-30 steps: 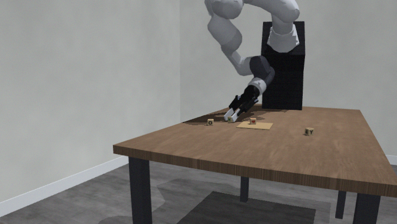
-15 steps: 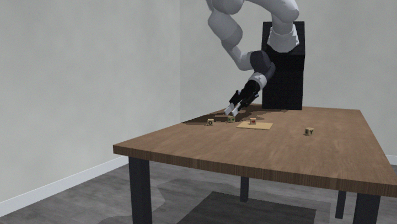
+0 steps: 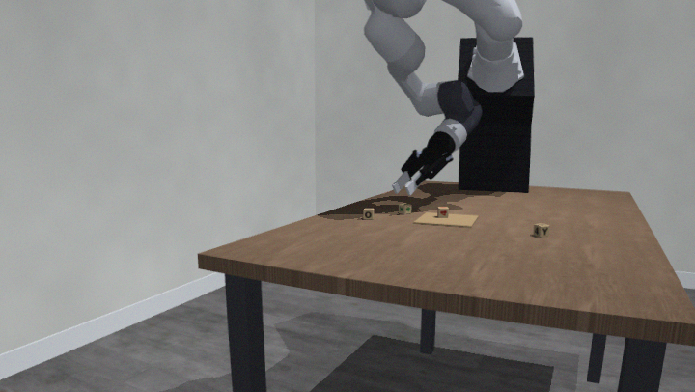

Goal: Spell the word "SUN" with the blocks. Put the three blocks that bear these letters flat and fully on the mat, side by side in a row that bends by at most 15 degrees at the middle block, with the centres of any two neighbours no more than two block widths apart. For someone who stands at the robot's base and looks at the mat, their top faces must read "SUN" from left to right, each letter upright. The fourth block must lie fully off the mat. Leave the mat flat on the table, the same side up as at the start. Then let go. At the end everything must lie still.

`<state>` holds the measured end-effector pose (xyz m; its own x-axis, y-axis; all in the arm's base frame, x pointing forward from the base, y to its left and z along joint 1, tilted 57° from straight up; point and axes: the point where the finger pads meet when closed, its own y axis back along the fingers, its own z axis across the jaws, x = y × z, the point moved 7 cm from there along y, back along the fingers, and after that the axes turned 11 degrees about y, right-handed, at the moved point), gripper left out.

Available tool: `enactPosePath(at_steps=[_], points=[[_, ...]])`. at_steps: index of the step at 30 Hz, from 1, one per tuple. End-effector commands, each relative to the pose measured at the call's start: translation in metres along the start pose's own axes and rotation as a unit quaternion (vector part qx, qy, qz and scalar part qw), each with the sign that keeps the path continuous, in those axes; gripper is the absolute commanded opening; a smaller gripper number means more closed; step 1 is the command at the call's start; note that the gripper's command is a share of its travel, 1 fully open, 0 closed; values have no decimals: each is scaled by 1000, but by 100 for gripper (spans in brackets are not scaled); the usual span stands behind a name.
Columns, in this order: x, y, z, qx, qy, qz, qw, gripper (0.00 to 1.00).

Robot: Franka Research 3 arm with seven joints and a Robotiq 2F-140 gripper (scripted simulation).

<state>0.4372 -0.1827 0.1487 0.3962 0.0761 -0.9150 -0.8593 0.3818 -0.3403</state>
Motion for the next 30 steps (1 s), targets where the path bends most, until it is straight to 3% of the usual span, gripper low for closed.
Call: enactPosePath(at_steps=[1,5,8,10,13,27,30], points=[[-3,-1,0,-2,-4,4,1000,25],[-10,-2,-1,-9,-5,32,999,25],[-17,1,-3,-15,-3,72,997,25],[-17,1,-3,-15,-3,72,997,25],[-26,-2,-4,-26,-5,108,994,25],[-38,-4,-6,-41,-6,171,984,25],[-45,-4,-9,-43,-4,203,978,25]])
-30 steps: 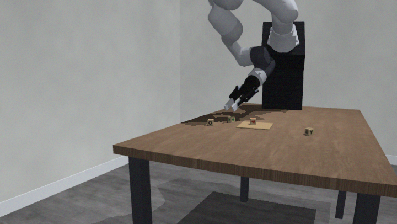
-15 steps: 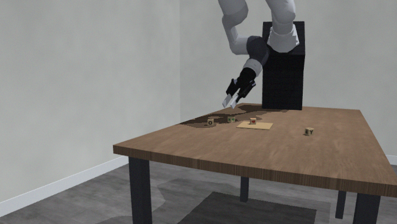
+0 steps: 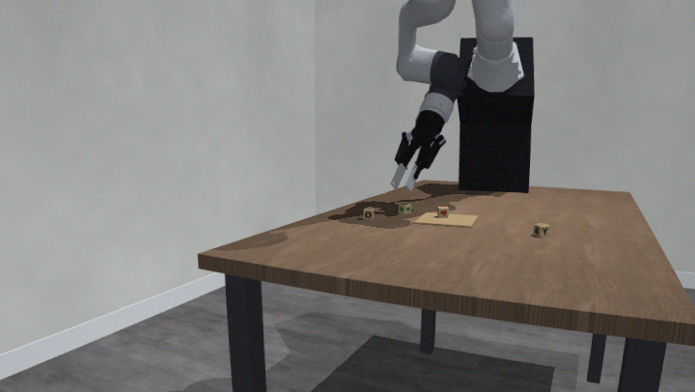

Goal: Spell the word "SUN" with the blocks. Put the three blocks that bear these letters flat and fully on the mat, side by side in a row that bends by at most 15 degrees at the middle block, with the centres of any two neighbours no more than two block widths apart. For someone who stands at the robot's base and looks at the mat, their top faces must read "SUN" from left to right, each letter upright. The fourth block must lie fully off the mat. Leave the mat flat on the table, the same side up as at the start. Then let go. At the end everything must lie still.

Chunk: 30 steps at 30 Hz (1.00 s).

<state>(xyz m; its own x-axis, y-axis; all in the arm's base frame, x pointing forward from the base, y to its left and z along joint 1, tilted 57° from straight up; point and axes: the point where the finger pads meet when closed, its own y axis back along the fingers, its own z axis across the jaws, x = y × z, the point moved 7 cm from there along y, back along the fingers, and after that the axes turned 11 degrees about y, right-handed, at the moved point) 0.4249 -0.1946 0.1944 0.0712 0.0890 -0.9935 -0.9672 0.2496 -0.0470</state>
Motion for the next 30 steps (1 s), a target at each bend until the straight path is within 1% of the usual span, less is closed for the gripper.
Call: enactPosePath(at_steps=[1,12,14,15,19,23,29,30], points=[[4,5,-4,2,-54,43,998,25],[-5,6,-6,-14,-55,97,994,25],[-5,6,-6,-14,-55,97,994,25],[-10,6,-8,-15,-54,115,992,25],[-12,6,-9,-19,-55,126,990,25],[-18,6,-10,-29,-57,157,986,25],[-26,6,-12,-36,-57,190,979,25],[-26,6,-12,-36,-57,190,979,25]])
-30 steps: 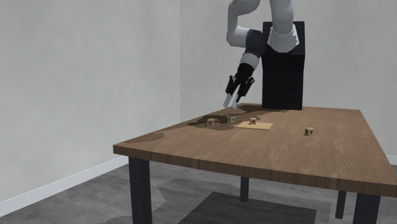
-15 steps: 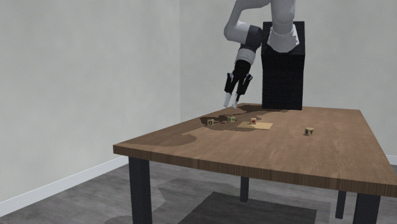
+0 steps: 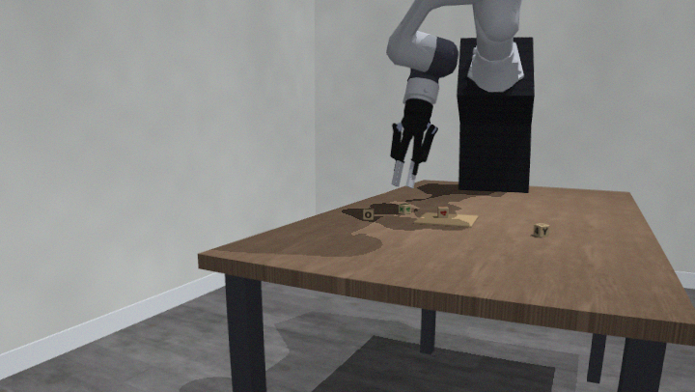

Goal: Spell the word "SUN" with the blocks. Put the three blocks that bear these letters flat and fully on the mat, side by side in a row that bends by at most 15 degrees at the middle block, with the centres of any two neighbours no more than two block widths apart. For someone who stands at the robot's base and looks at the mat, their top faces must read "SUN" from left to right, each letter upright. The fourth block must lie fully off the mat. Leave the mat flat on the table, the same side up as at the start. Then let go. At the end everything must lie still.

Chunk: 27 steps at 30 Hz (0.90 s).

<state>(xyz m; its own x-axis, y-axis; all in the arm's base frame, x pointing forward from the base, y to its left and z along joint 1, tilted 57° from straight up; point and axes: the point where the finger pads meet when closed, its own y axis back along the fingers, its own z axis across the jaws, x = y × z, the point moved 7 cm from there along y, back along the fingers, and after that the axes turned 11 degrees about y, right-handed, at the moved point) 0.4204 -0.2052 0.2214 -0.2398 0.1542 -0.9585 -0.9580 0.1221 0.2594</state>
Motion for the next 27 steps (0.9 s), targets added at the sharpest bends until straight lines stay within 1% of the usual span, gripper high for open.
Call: enactPosePath(at_steps=[1,2,3,6,16,18,22,25,26,27], points=[[4,5,-3,-1,-56,29,998,25],[0,6,-4,-6,-56,48,997,25],[-1,6,-4,-8,-57,56,997,25],[-4,7,-5,-12,-57,70,996,25],[-17,9,-9,-28,-56,137,989,25],[-17,9,-9,-28,-56,137,989,25],[-22,10,-12,-31,-55,162,985,25],[-22,11,-12,-31,-55,164,984,25],[-22,11,-12,-31,-55,164,984,100],[-22,11,-12,-31,-55,164,984,100]])
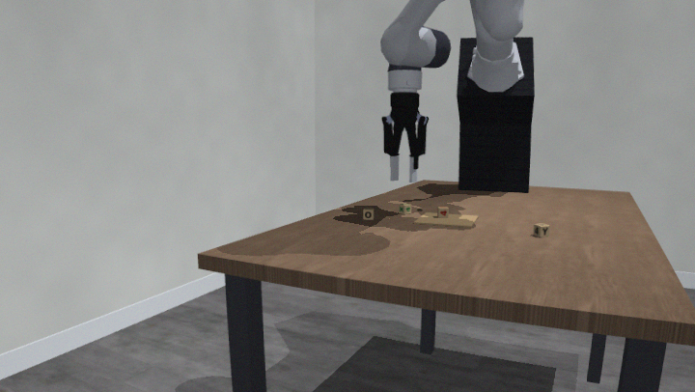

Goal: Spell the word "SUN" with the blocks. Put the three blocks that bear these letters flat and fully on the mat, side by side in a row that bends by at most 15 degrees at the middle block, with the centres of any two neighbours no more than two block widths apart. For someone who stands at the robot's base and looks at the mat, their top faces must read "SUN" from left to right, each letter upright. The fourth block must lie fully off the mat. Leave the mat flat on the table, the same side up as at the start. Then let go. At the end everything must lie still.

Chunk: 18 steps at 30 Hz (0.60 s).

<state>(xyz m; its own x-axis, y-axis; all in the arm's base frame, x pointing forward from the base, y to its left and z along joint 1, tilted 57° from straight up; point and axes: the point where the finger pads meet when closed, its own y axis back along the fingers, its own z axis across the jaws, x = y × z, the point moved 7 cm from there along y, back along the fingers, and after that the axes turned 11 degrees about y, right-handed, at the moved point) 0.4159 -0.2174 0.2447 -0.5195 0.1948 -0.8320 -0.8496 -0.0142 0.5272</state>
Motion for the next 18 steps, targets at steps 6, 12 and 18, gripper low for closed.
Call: enactPosePath(at_steps=[6,12,18], points=[[1,2,-2,3,-45,8,999,100],[-2,0,15,2,1,11,1000,100],[-8,-2,54,-1,114,14,993,100]])
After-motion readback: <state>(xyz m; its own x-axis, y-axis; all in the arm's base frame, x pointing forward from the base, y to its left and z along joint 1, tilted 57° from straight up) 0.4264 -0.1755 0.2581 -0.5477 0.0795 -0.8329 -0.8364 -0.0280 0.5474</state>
